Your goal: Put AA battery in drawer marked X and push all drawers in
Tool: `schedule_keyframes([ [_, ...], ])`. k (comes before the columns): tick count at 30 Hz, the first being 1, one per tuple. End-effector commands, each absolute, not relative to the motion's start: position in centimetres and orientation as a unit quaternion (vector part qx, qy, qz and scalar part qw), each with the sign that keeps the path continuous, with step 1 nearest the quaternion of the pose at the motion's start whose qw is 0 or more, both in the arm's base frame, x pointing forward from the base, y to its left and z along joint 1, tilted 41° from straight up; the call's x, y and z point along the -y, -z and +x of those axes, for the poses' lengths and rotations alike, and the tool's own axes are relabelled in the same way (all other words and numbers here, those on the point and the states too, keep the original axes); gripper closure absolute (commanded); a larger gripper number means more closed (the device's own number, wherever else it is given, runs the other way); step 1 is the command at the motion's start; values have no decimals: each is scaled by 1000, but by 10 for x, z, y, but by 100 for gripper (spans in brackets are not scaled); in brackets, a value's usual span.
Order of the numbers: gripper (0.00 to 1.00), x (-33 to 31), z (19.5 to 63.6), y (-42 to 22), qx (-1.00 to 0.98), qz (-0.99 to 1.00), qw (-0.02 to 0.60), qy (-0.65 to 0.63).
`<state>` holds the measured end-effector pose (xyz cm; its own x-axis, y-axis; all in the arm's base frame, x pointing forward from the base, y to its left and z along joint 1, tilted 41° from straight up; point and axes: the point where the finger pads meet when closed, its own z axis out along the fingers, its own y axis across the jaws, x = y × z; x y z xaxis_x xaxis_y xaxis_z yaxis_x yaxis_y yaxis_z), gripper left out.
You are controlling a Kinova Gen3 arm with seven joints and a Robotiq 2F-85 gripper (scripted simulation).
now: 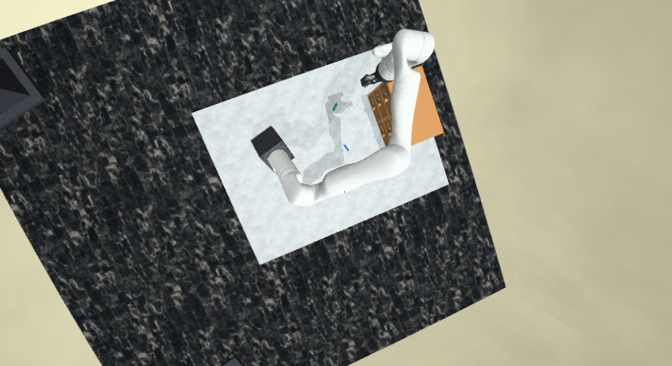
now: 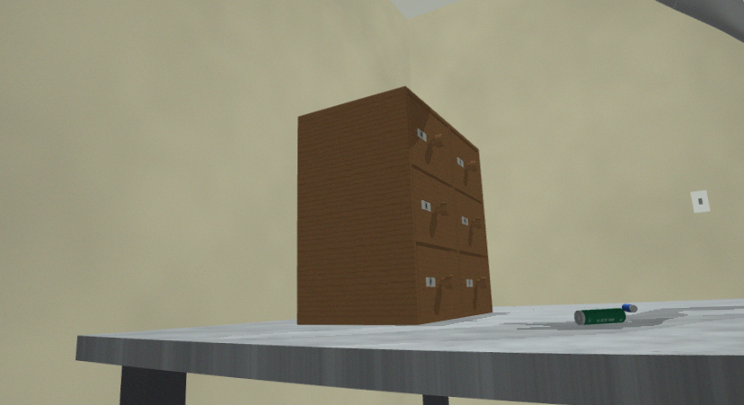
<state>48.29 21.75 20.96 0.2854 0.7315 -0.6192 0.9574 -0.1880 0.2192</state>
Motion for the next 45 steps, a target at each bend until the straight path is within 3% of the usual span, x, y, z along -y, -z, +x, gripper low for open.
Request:
schedule_keyframes([
  [1, 0, -219, 481, -216, -574, 741, 292, 193],
  [45, 0, -218, 477, -224, -596, 722, 288, 203],
])
